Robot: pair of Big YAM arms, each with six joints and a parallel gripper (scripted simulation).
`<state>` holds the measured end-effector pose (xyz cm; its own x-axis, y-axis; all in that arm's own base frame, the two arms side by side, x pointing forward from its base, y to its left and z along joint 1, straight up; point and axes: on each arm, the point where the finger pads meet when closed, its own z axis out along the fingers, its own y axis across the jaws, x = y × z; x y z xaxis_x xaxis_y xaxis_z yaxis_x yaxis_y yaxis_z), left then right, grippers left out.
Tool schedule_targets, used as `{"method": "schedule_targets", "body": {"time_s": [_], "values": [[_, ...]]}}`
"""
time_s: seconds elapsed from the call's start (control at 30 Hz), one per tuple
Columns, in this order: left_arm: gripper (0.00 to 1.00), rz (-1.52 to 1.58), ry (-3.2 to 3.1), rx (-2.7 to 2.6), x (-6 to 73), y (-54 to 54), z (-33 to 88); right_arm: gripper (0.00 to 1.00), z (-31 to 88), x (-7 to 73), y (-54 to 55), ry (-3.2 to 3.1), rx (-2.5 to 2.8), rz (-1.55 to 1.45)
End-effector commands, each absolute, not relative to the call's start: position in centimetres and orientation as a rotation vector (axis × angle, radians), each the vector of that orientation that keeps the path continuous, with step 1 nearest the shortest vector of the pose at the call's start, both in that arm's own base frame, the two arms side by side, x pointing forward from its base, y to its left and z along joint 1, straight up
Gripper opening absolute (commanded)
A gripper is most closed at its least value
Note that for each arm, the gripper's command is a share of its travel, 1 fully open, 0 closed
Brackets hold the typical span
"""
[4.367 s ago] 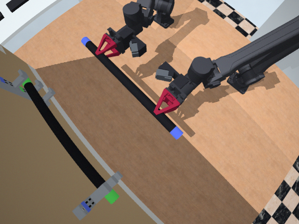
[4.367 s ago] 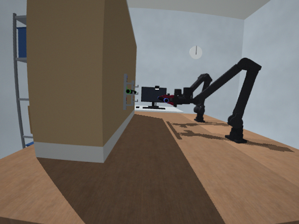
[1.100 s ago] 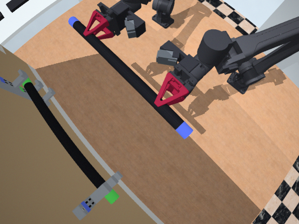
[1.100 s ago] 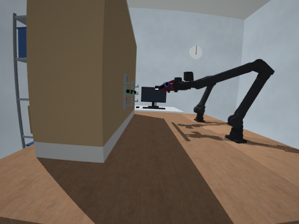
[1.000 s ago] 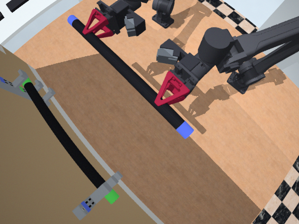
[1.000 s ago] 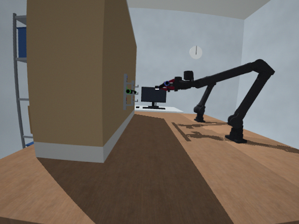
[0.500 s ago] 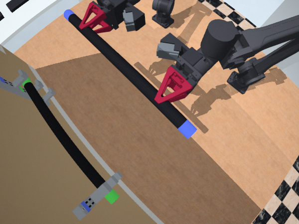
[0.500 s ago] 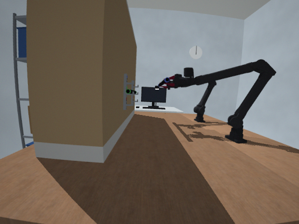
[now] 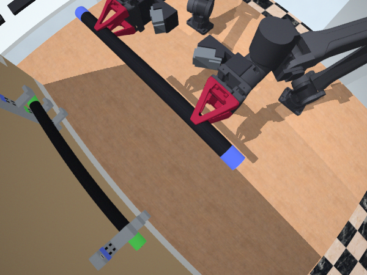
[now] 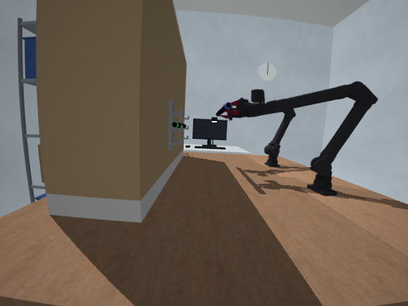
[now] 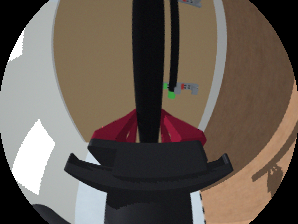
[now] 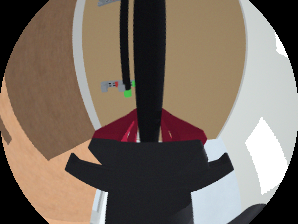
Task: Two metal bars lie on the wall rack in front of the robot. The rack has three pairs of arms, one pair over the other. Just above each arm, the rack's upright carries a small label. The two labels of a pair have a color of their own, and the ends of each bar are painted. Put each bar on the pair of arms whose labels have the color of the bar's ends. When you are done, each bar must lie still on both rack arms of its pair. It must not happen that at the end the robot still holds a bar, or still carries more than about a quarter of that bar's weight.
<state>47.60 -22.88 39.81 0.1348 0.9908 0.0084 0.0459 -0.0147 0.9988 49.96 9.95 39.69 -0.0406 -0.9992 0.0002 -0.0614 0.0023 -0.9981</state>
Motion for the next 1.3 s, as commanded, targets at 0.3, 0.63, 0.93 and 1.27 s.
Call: {"method": "schedule_targets", "body": {"time_s": [0.3,0.63,0.93,1.27], "values": [[0.0,1.127,1.101,1.226,47.7,-22.41,45.53,0.0,46.06,50.02,9.13,1.236,-1.133,-1.248],[0.0,1.127,1.101,1.226,47.47,-22.41,45.32,0.0,45.91,49.81,9.11,1.236,-1.133,-1.248],[0.0,1.127,1.101,1.226,47.34,-22.41,45.14,0.0,45.76,49.69,9.1,1.236,-1.133,-1.248],[0.0,1.127,1.101,1.226,47.18,-22.42,44.83,0.0,45.49,49.54,9.08,1.236,-1.133,-1.248]]}}
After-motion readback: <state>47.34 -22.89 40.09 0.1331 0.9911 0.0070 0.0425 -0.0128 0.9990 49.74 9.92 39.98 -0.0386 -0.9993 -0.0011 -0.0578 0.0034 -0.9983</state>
